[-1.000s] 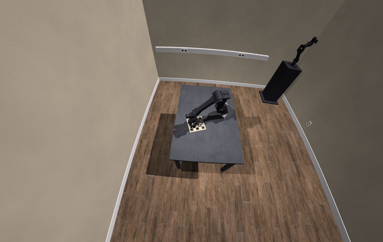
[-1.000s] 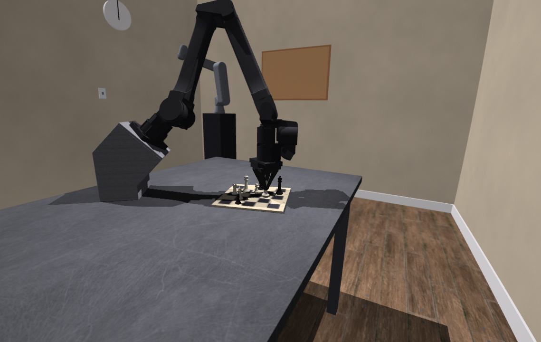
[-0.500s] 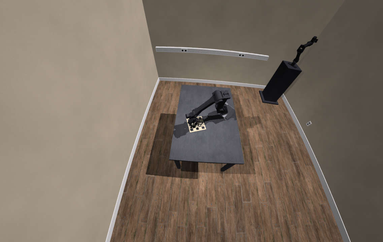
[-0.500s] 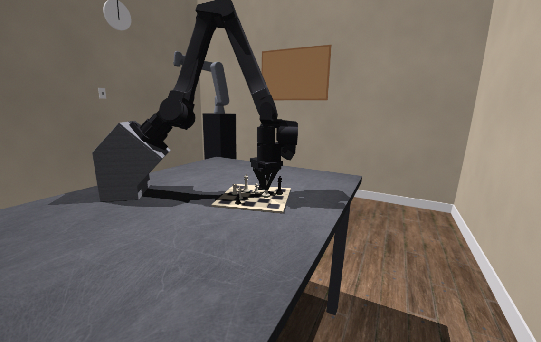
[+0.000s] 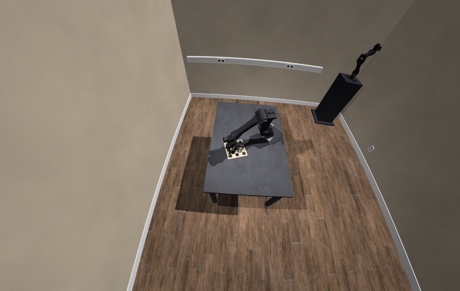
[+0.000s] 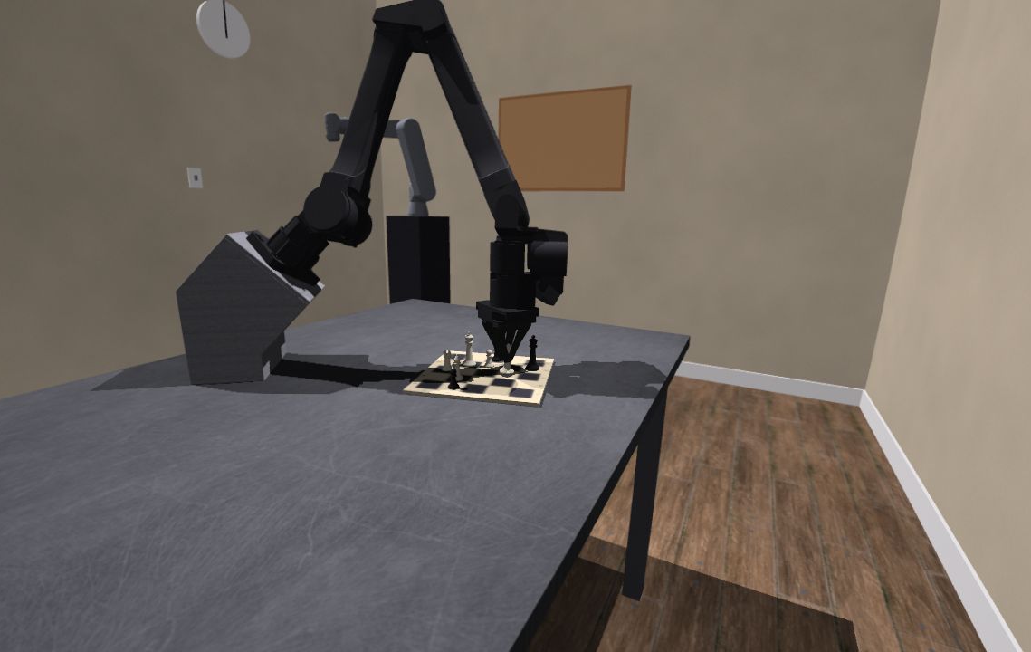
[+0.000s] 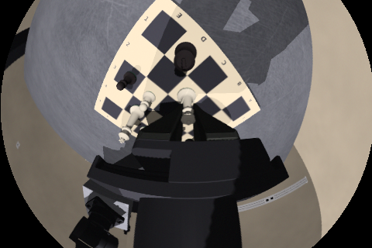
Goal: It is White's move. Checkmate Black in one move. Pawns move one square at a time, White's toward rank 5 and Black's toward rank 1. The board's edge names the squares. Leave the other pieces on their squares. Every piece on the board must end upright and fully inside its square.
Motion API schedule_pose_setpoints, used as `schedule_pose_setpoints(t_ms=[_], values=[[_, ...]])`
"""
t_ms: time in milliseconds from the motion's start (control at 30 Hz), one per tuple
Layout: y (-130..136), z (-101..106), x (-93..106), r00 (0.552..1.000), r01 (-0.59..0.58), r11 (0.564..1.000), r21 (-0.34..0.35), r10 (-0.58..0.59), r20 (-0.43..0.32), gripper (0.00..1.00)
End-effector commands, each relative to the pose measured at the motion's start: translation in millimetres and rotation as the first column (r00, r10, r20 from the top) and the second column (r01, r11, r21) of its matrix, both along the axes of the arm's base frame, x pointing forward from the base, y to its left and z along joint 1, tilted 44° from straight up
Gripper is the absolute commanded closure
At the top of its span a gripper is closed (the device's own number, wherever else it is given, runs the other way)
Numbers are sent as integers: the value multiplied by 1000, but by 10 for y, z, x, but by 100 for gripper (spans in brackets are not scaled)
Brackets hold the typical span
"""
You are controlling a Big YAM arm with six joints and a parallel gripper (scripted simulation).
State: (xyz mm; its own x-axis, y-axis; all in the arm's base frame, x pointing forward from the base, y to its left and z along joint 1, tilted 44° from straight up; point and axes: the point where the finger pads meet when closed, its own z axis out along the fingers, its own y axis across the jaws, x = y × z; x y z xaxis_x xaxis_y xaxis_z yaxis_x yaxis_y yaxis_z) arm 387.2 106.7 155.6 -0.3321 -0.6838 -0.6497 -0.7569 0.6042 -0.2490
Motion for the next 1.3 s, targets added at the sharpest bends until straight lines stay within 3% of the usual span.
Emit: schedule_pose_setpoints(t_ms=[0, 1267], values=[[21, 22, -4, 1000, 4, 1000, 7, -4, 4, 100], [42, 31, -25, 1000, 9, 1000, 14, -9, 2, 100]])
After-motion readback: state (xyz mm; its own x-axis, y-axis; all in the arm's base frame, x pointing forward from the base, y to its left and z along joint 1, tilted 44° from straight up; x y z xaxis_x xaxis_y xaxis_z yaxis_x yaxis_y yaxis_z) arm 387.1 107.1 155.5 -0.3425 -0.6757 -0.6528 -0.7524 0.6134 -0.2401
